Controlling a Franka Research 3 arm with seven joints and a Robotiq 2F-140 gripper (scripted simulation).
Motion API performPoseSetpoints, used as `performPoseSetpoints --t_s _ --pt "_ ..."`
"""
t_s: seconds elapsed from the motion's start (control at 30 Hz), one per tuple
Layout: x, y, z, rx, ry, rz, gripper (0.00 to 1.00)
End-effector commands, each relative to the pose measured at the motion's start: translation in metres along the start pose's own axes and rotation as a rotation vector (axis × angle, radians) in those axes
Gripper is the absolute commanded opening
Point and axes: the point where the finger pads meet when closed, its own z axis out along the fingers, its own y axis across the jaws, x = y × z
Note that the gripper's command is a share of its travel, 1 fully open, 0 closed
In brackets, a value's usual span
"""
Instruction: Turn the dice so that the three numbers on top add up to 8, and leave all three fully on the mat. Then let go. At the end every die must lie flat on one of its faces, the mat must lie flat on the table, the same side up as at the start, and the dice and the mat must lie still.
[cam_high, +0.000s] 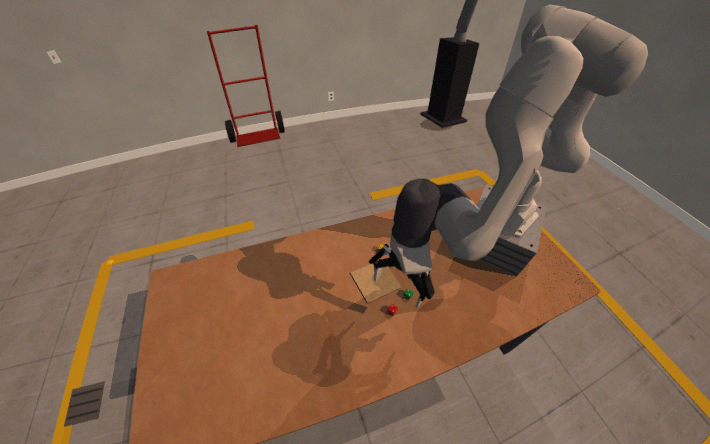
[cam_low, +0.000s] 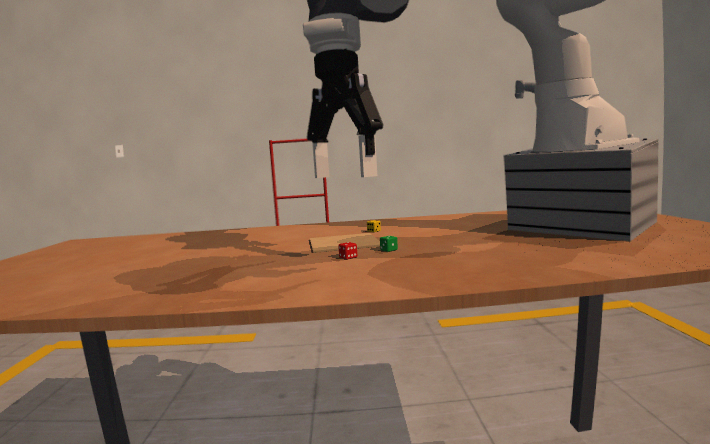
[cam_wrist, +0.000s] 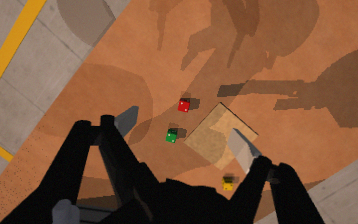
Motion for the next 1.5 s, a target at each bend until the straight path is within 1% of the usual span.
performPoseSetpoints --t_s 0.0,0.1,0.17,0.23,0.33,0.4,0.73,0.8,0.83,1.3,1.37,1.4,1.47 --pt "0.0 0.0 0.0 0.0 0.0 0.0 1.0" --pt "0.0 0.0 0.0 0.0 0.0 0.021 1.0" --pt "0.0 0.0 0.001 -0.001 -0.001 0.064 1.0" --pt "0.0 0.0 0.001 -0.001 -0.001 0.064 1.0" --pt "-0.001 0.001 0.002 -0.003 -0.002 0.193 1.0" --pt "-0.001 0.001 0.003 -0.004 -0.002 0.25 1.0" --pt "-0.001 0.002 0.005 -0.007 -0.003 0.436 1.0" --pt "-0.001 0.002 0.005 -0.007 -0.003 0.436 1.0" --pt "-0.002 0.002 0.006 -0.007 -0.004 0.484 1.0" --pt "-0.002 0.003 0.009 -0.011 -0.004 0.728 1.0" --pt "-0.002 0.003 0.009 -0.011 -0.004 0.728 1.0" --pt "-0.002 0.003 0.01 -0.012 -0.004 0.775 1.0" --pt "-0.002 0.003 0.01 -0.012 -0.004 0.808 1.0"
